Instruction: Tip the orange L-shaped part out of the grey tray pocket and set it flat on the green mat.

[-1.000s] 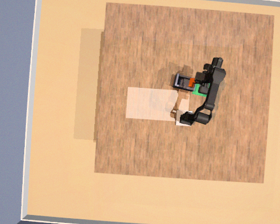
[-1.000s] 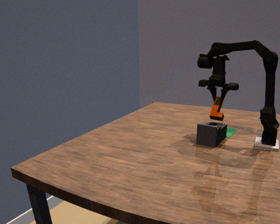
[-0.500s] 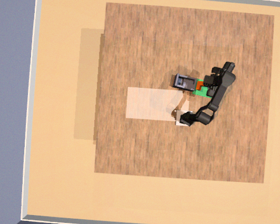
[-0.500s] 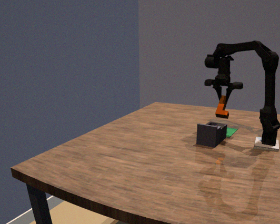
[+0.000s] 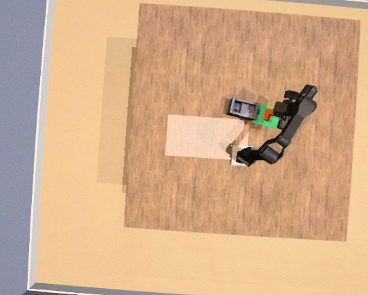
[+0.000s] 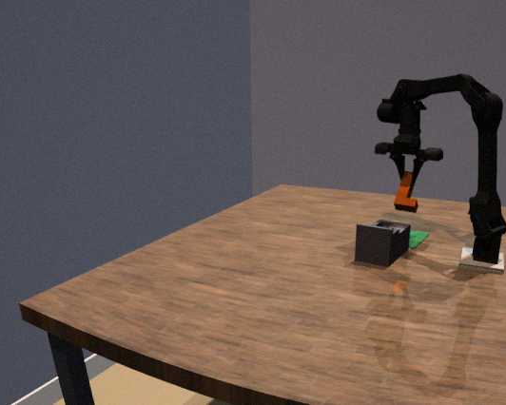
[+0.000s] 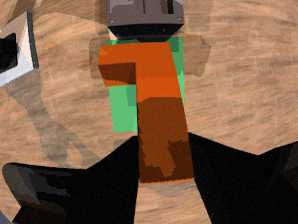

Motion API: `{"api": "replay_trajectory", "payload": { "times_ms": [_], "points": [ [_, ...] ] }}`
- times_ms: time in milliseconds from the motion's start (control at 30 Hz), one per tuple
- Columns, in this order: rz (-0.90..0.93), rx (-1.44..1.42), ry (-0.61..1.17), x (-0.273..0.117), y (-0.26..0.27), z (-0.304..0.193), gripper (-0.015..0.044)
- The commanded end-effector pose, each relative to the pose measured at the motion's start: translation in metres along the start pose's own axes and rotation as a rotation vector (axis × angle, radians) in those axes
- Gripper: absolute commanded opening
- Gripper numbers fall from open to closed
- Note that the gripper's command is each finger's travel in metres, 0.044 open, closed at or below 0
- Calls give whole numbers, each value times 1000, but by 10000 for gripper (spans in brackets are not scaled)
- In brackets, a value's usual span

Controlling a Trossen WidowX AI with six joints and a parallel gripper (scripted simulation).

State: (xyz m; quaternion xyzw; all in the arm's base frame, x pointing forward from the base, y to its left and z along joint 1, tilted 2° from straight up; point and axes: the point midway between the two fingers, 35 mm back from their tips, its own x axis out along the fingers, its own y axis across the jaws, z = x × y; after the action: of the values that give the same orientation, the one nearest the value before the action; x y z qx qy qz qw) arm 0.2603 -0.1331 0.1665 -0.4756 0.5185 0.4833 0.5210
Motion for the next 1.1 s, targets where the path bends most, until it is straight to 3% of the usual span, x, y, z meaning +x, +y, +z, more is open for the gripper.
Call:
{"api": "replay_trajectory", "payload": {
  "times_ms": [0, 1067],
  "points": [
    [6, -4, 2, 7, 1, -1, 0],
    [6, -4, 2, 56, 1, -1, 0]
  ]
}}
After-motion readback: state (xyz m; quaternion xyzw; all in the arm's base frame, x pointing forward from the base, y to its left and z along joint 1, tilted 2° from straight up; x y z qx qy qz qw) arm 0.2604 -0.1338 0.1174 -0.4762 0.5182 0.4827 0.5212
